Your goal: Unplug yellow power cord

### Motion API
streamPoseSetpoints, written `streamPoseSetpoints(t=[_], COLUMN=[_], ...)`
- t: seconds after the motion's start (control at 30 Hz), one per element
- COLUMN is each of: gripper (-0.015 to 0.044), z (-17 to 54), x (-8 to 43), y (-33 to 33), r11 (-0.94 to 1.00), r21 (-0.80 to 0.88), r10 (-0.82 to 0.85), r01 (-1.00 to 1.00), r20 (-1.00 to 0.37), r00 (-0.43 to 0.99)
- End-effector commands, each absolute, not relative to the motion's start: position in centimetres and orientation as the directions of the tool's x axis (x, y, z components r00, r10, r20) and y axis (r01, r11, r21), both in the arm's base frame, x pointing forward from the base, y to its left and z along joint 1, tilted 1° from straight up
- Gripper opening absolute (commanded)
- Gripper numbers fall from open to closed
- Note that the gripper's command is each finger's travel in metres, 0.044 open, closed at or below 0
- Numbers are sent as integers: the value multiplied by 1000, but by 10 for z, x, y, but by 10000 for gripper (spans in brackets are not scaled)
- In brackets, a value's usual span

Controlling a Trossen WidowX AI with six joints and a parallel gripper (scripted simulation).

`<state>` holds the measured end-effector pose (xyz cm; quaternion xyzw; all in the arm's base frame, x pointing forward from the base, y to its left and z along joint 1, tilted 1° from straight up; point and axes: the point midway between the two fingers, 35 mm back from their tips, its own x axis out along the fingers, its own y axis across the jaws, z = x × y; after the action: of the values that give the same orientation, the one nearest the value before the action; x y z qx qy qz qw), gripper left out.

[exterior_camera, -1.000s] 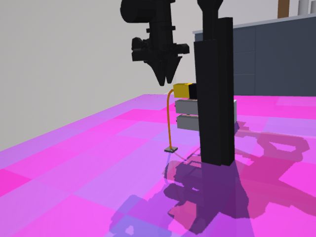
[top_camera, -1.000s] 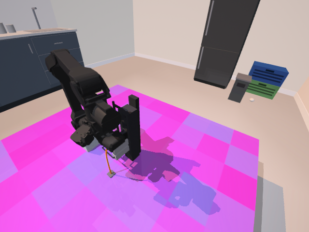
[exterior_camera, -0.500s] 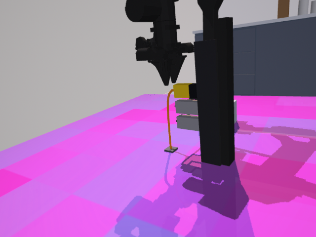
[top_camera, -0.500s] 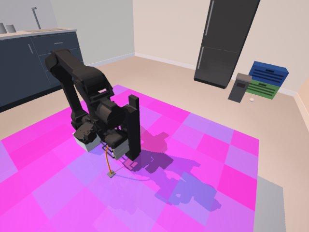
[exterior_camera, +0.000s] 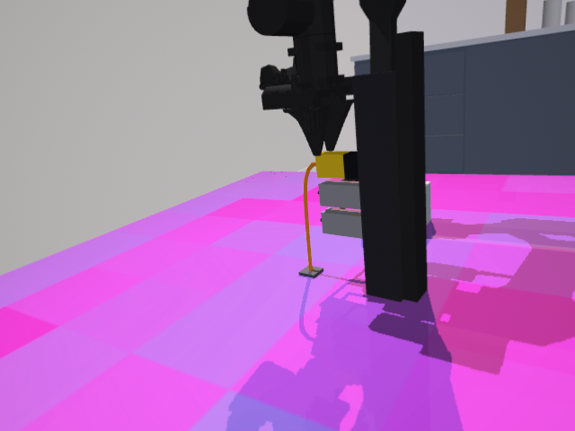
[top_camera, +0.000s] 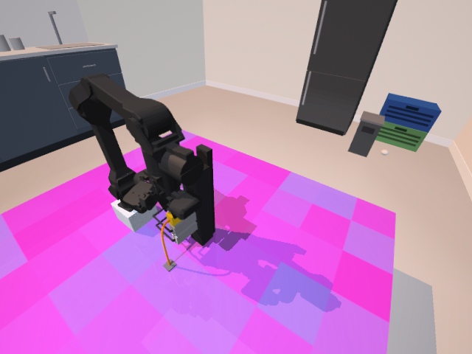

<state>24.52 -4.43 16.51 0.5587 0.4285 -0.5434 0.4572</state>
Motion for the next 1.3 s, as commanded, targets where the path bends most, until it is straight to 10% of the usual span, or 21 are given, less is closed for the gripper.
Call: streamPoseSetpoints(t=[0.0,1.27], gripper=[160,0], z=[165,156], x=[245,244], y=[-40,-58], r11=[-219,-216], r21=[44,44], r10=[-14,-18], r01=[975,975], r20=[-999,-999], r00=[42,41])
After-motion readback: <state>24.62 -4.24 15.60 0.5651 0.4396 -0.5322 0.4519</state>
